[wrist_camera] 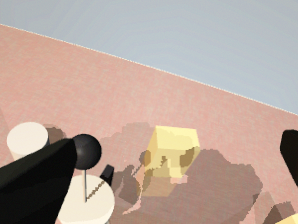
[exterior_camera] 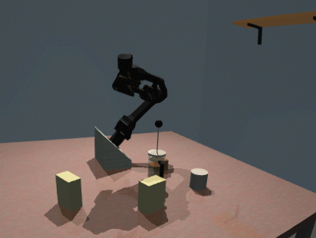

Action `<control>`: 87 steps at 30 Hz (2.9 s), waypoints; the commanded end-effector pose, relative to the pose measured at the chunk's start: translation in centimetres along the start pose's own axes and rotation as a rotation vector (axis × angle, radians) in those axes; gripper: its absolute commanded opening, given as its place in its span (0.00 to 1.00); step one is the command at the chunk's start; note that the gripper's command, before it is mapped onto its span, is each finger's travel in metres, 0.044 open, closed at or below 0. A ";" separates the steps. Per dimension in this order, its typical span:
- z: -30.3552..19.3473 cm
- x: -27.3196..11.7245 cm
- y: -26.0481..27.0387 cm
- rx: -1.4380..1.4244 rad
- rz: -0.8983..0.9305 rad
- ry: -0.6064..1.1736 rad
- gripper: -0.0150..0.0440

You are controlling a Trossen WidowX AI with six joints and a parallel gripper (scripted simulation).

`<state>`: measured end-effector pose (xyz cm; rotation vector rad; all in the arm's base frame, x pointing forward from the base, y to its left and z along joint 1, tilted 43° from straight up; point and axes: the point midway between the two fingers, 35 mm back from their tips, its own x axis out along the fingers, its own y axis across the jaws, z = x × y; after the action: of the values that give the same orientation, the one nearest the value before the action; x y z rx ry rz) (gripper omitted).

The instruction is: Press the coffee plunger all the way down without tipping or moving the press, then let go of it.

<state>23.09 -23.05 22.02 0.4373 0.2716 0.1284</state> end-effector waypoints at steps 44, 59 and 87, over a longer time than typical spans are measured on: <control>-4.2 8.4 6.9 0.250 0.124 0.071 1.00; -4.2 8.4 6.9 0.250 0.124 0.071 0.47; -6.9 10.2 7.3 0.247 0.121 0.078 0.47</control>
<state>30.27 -12.87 18.47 0.6732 0.3104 0.2262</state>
